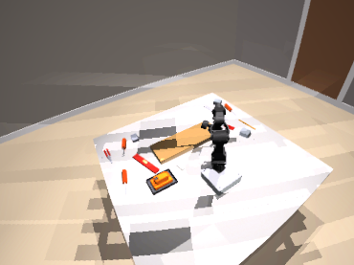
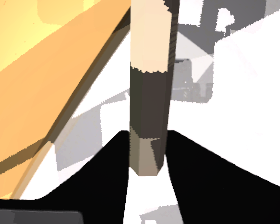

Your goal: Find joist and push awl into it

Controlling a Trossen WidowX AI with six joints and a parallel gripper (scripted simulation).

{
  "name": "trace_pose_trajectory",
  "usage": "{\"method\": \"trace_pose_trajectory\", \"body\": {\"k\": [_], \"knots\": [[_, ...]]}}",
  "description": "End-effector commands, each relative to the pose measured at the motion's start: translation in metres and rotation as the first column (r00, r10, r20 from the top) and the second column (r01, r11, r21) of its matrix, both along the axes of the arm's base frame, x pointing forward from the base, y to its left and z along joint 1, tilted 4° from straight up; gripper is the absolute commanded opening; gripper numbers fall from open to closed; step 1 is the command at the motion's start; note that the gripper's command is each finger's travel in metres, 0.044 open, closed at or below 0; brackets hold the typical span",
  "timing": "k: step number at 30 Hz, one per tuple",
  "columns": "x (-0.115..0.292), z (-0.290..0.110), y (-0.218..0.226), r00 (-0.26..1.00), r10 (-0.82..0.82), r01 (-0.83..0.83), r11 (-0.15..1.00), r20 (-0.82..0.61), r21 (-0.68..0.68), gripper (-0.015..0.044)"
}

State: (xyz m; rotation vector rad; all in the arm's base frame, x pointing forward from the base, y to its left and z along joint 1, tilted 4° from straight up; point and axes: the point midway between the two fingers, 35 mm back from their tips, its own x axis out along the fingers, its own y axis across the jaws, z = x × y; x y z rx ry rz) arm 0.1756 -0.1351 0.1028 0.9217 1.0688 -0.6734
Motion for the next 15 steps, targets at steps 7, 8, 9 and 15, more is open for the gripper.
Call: {"method": "trace_pose_trajectory", "body": {"k": [7, 8, 9, 15], "knots": [[0.016, 0.009, -0.008, 0.942, -0.302, 0.286, 0.951, 0.150, 0.116, 0.0000], [0.018, 0.010, -0.009, 0.930, -0.331, 0.311, 0.941, 0.163, 0.133, 0.0000], [0.019, 0.011, -0.009, 0.917, -0.359, 0.336, 0.930, 0.175, 0.150, 0.0000], [0.028, 0.018, -0.013, 0.823, -0.519, 0.460, 0.847, 0.230, 0.266, 0.0000]]}}
